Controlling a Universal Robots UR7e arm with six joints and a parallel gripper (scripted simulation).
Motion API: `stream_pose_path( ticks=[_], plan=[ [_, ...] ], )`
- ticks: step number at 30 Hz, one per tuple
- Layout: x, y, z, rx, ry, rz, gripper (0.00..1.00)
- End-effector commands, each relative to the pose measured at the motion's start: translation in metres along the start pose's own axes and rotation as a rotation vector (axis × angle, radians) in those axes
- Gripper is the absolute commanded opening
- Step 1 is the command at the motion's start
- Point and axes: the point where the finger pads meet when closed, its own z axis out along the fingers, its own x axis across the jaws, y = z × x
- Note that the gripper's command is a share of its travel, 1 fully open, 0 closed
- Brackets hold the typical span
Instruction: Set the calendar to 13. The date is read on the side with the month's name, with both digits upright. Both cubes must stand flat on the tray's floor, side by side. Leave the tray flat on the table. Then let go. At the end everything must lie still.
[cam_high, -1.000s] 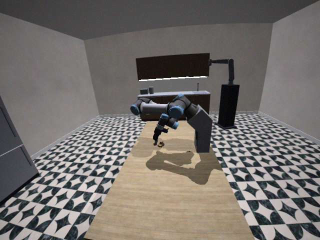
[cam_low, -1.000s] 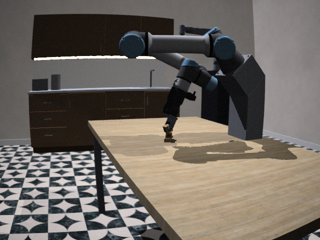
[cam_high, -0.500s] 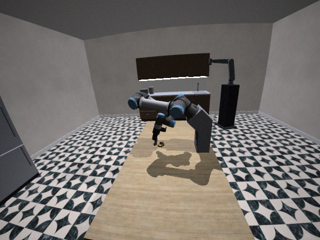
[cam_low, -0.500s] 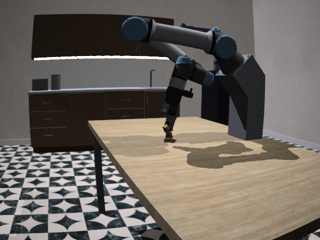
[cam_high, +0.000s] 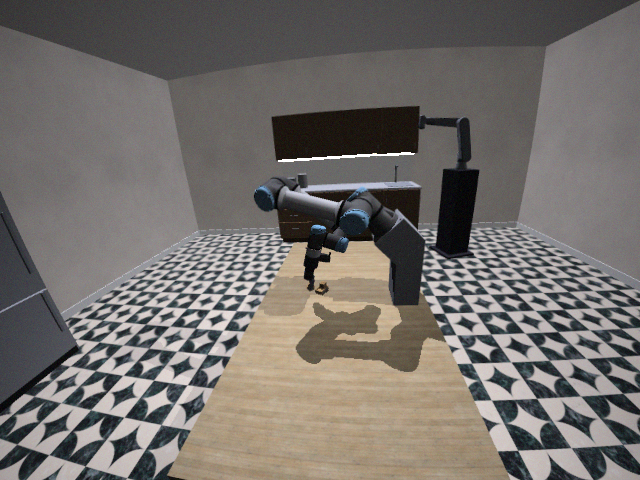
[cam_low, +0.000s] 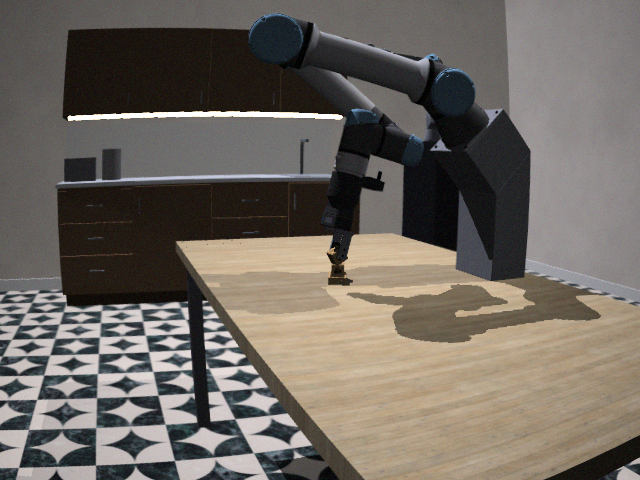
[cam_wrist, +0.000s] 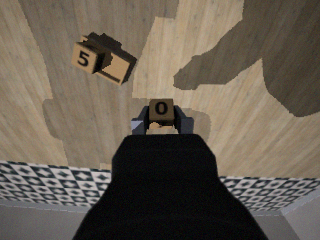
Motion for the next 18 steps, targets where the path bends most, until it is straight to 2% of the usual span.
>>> stream_pose_path(
  ticks=[1,18],
  plan=[
    [0.0004,-0.0001,-0.0009,0.008,0.000,-0.001,0.60],
    [-0.0002,-0.0004,0.0012,0.031,0.000,0.001,0.60]
  ],
)
